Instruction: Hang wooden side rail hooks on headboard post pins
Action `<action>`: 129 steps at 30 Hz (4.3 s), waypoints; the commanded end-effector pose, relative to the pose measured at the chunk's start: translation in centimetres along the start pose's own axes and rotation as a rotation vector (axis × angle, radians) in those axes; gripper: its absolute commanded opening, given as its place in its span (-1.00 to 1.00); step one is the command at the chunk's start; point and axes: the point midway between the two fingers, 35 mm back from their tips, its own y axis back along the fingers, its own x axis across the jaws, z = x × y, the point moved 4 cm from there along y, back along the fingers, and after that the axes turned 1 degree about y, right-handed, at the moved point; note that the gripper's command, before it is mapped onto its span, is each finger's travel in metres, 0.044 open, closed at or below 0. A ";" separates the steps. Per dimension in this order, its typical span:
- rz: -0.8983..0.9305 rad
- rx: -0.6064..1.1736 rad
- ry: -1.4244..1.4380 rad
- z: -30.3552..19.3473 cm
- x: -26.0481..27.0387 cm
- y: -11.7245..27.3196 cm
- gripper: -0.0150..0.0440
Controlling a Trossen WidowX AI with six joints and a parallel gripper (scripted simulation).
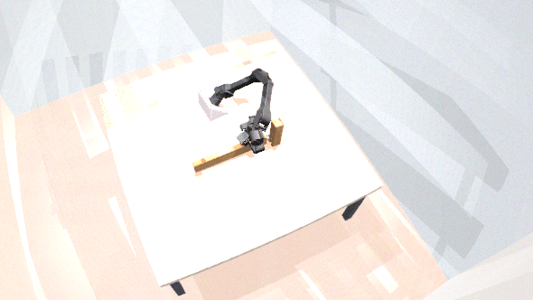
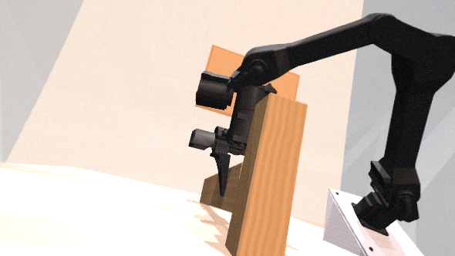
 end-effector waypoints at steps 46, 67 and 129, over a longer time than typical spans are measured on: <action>0.019 0.001 0.000 -0.7 0.1 0.6 -0.49; 0.019 0.001 0.000 -0.9 0.1 0.6 -0.49; 0.019 0.002 0.000 -1.6 0.1 0.6 -0.49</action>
